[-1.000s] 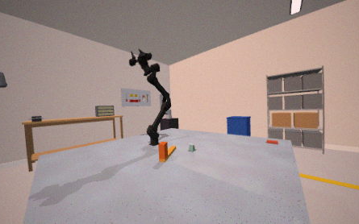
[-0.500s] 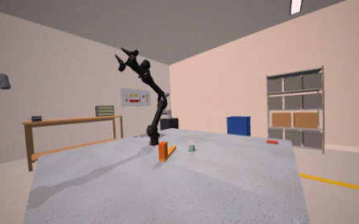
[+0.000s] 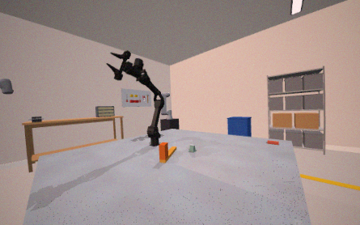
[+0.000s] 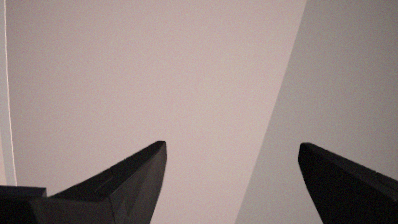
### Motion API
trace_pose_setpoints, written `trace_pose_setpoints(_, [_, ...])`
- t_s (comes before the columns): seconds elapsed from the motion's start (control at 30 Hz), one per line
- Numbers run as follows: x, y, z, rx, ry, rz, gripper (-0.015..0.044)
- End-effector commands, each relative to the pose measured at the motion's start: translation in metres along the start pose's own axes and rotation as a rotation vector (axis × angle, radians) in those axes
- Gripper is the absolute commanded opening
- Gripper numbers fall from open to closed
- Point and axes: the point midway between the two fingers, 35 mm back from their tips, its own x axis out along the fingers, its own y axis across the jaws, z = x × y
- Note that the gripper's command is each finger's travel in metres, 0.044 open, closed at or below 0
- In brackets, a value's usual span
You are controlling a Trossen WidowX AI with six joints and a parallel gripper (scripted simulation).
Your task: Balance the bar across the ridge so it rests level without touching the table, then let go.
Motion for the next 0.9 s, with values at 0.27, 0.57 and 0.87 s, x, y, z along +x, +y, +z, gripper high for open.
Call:
trace_pose_setpoints(0.27, [0.005,0.070,0.093,-0.100,-0.311,0.240,0.0315])
trace_pose_setpoints(0.57, [-0.019,0.117,0.161,-0.148,-0.556,0.402,0.0315])
trace_pose_setpoints(0.87, [-0.059,0.159,0.220,-0.309,-0.809,0.545,0.0315])
